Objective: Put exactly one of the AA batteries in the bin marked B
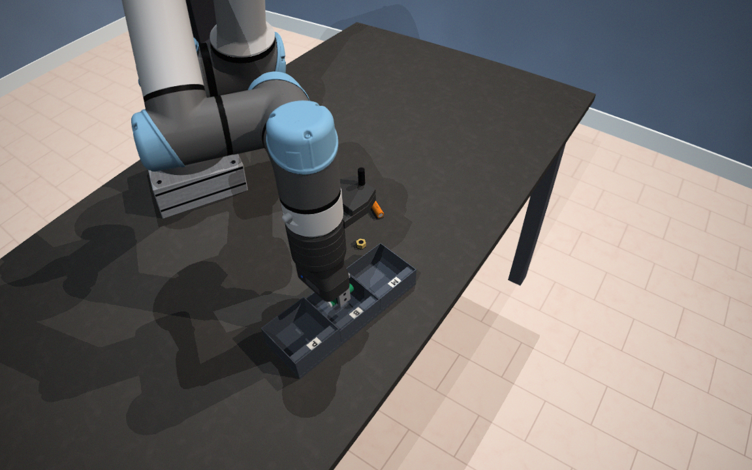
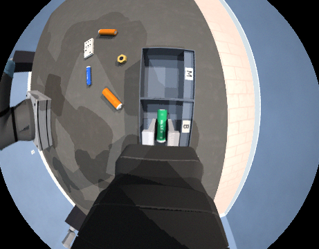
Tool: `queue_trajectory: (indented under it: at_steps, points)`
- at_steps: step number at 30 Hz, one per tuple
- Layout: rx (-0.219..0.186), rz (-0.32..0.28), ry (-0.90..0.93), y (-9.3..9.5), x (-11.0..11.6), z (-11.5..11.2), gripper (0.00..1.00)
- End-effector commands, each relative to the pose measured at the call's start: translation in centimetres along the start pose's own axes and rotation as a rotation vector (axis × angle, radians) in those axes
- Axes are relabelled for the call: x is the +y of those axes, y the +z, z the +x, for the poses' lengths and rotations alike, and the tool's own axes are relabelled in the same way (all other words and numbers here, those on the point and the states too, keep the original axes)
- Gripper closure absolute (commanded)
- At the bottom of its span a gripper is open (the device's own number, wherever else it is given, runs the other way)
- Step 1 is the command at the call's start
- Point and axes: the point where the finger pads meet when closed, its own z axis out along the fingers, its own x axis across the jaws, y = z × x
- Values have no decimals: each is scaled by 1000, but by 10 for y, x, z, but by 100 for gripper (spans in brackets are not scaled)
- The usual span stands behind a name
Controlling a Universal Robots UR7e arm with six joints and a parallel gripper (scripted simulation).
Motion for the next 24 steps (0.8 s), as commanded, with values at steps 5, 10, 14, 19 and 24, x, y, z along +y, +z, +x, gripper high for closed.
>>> queue_trajectory:
  at_steps: [5, 10, 14, 19, 24]
  points:
    - [2, -1, 0, 14, 0, 1, 69]
    - [2, -1, 0, 19, 0, 0, 69]
    - [2, -1, 0, 19, 1, 0, 69]
    - [2, -1, 0, 19, 1, 0, 69]
    - [2, -1, 0, 19, 1, -1, 40]
